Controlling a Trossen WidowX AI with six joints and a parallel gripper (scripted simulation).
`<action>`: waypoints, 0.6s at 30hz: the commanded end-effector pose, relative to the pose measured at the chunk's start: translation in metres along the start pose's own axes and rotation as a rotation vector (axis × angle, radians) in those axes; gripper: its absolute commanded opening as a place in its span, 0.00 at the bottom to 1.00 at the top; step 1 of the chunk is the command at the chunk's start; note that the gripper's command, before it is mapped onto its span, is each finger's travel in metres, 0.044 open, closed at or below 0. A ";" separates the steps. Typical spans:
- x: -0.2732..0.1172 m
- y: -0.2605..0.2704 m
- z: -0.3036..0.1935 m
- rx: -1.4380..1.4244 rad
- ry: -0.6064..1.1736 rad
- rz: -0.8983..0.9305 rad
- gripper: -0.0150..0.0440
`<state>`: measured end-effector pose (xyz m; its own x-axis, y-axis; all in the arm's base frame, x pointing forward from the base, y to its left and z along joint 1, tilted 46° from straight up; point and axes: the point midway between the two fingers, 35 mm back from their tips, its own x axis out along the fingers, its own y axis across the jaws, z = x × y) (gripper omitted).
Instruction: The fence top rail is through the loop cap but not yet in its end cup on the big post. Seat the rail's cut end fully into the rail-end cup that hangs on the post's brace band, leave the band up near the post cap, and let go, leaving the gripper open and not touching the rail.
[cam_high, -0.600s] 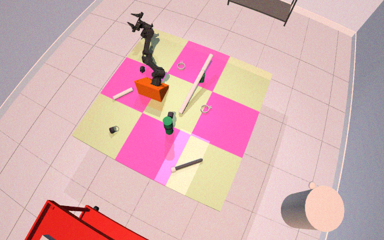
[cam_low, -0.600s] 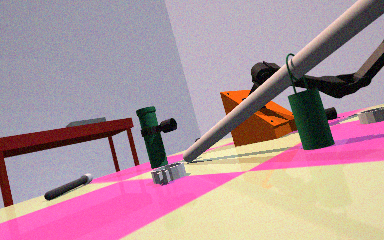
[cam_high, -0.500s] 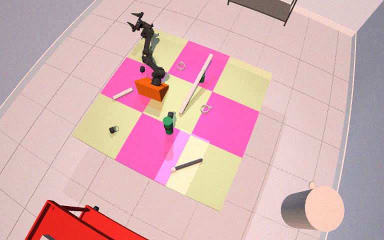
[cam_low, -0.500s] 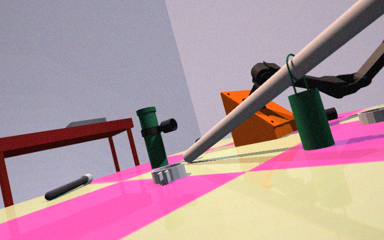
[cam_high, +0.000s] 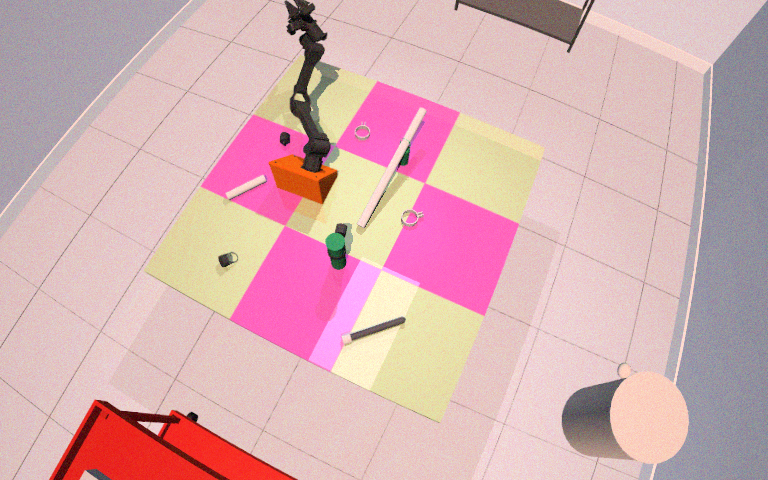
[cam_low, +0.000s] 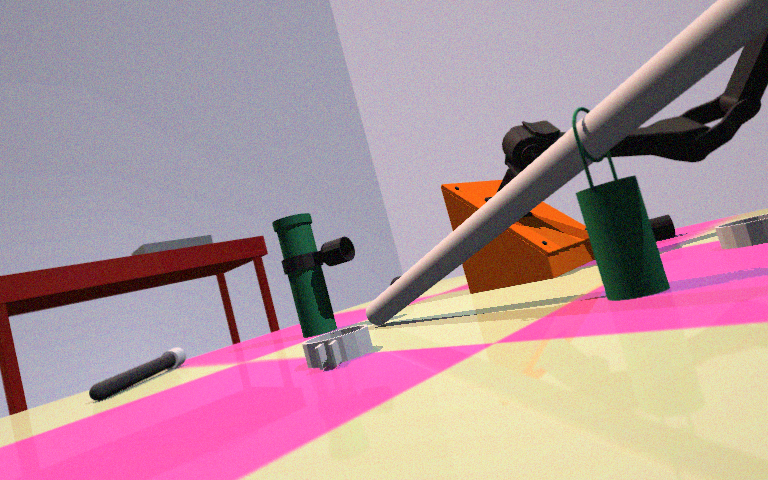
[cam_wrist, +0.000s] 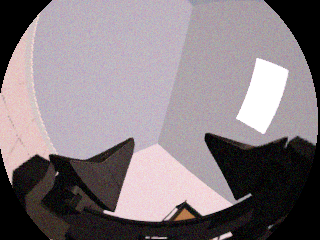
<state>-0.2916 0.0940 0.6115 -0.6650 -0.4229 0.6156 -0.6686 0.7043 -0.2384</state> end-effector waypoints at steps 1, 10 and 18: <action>-0.002 -0.054 -0.020 -0.192 0.098 -0.081 1.00; -0.030 -0.205 -0.051 -0.697 0.387 -0.300 1.00; -0.083 -0.335 -0.043 -1.079 0.698 -0.499 1.00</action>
<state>-0.0342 -0.0602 0.6797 -0.0175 -0.5835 0.8119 -0.1017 0.8088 0.5792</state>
